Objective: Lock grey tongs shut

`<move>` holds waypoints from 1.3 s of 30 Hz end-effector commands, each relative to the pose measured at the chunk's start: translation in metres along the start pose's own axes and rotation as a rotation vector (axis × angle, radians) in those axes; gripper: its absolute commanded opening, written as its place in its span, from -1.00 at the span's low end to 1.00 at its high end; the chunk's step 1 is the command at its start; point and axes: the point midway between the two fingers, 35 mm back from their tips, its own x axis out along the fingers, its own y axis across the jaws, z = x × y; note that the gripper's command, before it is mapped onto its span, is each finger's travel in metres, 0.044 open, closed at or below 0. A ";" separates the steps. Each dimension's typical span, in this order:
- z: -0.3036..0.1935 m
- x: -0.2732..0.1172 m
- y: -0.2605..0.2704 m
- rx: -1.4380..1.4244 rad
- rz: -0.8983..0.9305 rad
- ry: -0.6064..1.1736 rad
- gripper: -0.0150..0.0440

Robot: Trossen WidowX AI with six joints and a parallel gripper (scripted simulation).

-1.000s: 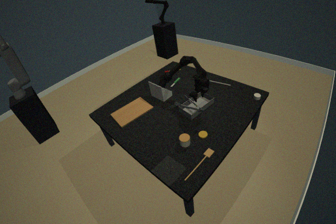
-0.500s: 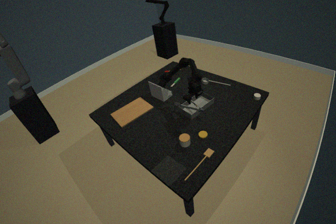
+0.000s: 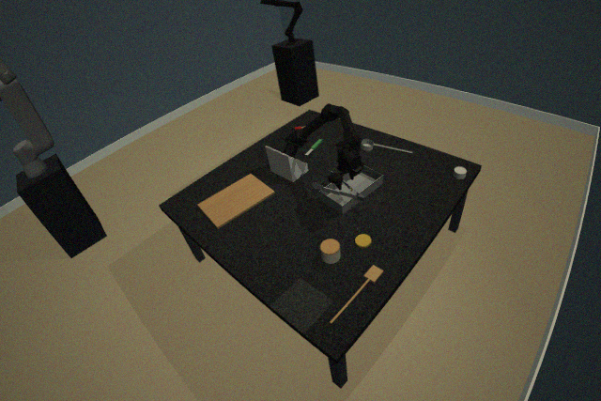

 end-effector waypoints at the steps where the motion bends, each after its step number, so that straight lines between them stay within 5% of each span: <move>1: -0.001 0.008 0.000 0.006 0.004 0.004 1.00; 39: -0.003 0.071 0.002 0.005 0.009 0.004 1.00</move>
